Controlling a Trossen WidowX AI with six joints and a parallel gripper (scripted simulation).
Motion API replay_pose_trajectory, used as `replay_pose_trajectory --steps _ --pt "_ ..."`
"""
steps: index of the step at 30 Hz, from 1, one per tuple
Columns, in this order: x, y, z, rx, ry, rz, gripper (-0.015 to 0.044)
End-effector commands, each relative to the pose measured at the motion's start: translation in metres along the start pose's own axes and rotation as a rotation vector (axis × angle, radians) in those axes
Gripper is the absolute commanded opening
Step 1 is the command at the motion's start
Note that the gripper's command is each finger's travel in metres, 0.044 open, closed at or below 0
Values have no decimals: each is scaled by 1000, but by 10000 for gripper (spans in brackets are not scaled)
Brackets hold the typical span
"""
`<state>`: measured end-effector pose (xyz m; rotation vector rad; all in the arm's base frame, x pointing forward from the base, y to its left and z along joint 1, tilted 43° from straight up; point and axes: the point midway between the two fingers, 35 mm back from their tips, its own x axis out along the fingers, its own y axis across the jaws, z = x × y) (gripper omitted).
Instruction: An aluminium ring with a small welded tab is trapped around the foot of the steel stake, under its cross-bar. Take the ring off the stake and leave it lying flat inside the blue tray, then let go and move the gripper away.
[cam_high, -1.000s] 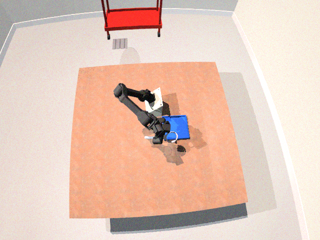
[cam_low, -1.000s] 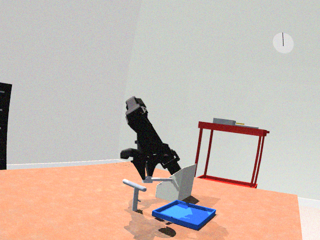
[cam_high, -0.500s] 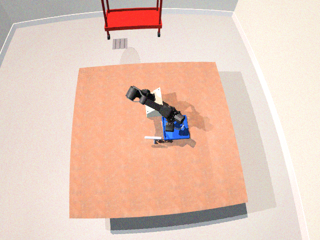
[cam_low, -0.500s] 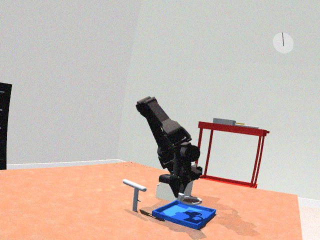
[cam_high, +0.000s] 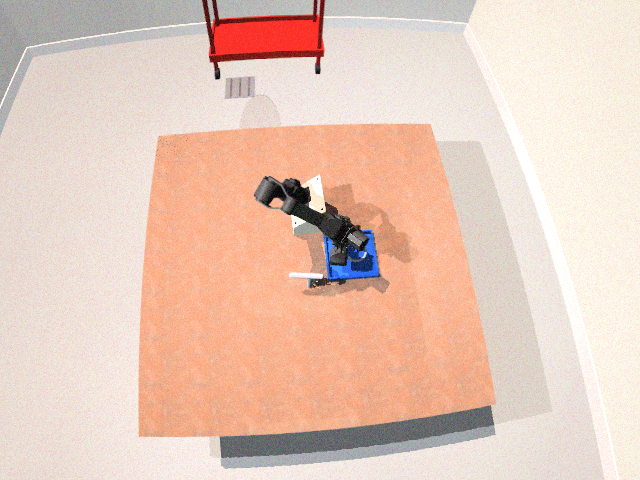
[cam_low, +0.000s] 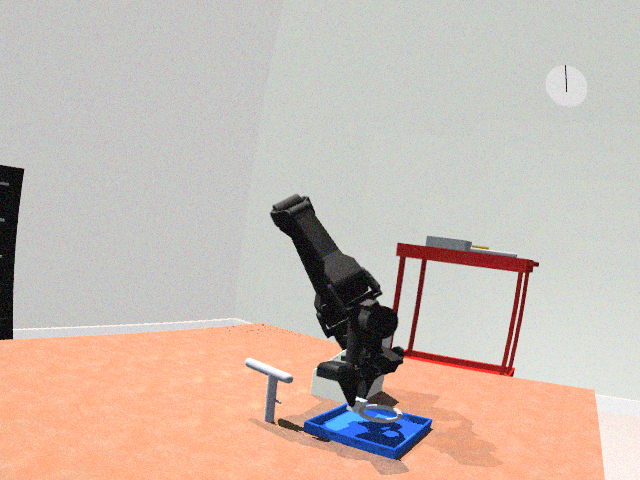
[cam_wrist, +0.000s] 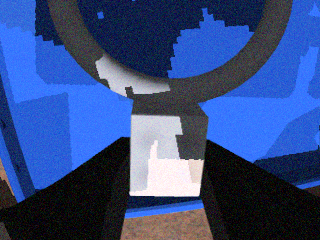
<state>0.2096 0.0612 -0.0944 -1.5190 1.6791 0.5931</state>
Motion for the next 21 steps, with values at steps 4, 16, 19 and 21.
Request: replay_pose_trajectory --steps 4,16,19,21 --pt "-1 -1 1 1 -3 -2 236" --pt "-75 -2 11 -1 -6 1 440" --pt "-101 1 10 -2 -4 1 440" --pt "-101 1 10 -2 -4 1 440"
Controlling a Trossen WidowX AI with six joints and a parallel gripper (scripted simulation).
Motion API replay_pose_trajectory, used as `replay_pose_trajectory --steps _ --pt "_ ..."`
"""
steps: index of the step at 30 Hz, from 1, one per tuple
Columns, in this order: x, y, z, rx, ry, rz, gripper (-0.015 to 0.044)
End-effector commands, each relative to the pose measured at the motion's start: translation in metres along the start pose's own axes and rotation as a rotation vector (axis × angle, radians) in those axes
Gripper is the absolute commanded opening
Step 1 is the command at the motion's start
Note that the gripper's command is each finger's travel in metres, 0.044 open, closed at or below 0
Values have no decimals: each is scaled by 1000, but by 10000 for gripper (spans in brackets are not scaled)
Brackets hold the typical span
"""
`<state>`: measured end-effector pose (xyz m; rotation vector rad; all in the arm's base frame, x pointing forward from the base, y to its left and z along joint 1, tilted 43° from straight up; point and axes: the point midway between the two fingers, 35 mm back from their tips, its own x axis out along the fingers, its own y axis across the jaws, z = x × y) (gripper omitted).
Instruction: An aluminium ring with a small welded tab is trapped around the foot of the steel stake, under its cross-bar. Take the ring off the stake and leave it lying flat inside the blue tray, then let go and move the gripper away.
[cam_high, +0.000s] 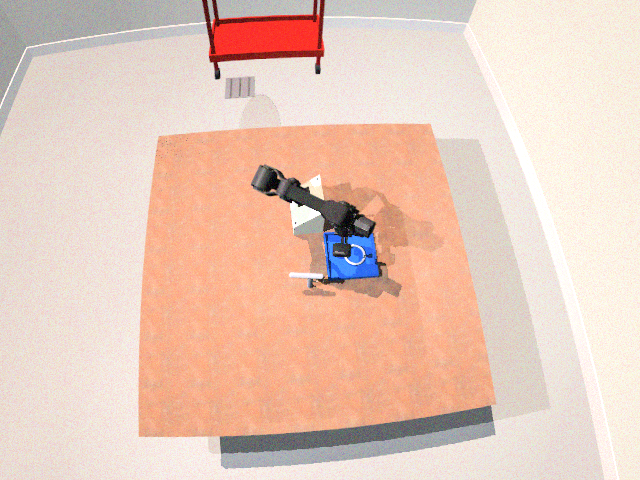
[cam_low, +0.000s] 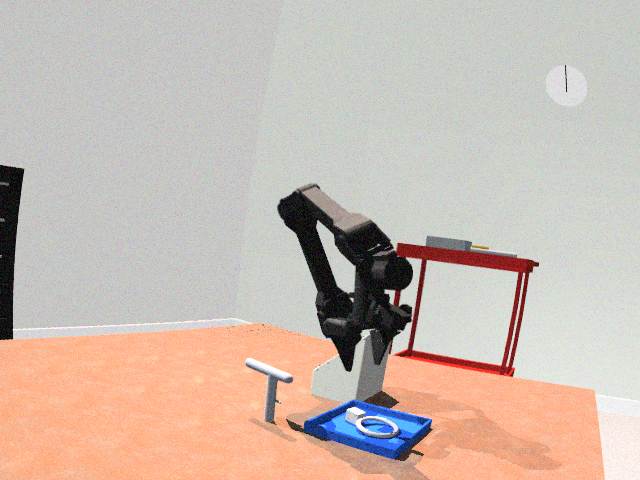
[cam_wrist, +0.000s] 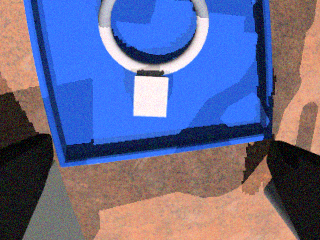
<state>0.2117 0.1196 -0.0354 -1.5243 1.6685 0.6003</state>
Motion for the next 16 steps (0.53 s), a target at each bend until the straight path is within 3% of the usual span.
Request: replay_pose_trajectory --steps 1,16 --pt "-18 2 -1 5 3 7 440" --pt "-13 2 -3 -1 11 8 440"
